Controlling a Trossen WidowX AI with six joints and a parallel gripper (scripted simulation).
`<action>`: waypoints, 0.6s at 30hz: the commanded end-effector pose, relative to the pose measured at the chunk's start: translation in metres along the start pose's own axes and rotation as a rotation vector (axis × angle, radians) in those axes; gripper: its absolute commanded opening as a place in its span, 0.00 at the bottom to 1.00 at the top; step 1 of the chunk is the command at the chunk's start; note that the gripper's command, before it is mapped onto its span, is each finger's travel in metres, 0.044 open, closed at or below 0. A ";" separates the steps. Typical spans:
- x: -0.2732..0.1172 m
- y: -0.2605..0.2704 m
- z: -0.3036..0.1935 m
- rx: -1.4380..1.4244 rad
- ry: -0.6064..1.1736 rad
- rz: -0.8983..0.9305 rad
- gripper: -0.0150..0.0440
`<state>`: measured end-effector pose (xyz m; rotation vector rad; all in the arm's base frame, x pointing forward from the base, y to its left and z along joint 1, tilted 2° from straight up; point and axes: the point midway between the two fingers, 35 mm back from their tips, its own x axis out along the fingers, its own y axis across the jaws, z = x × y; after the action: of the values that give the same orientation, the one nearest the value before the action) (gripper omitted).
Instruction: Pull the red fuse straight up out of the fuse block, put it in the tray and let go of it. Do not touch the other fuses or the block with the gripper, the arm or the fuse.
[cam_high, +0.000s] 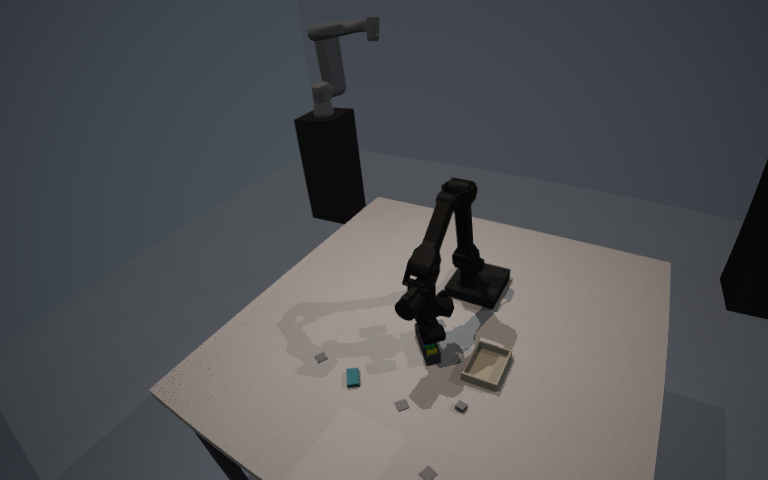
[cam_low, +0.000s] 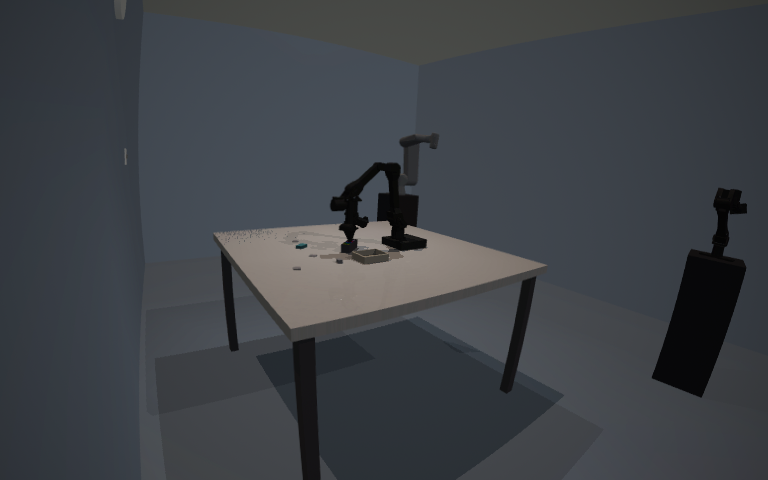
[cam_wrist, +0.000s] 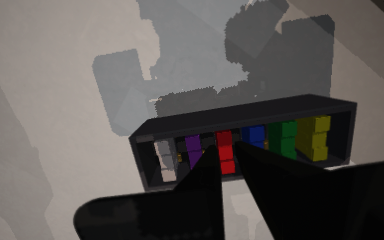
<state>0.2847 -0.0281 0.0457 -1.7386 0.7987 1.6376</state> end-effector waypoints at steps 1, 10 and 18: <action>0.000 0.000 0.000 0.000 0.000 0.000 0.32; 0.000 0.000 0.000 0.000 0.000 0.000 0.25; -0.004 0.000 0.000 0.000 0.001 0.000 0.25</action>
<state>0.2845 -0.0281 0.0469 -1.7367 0.7997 1.6401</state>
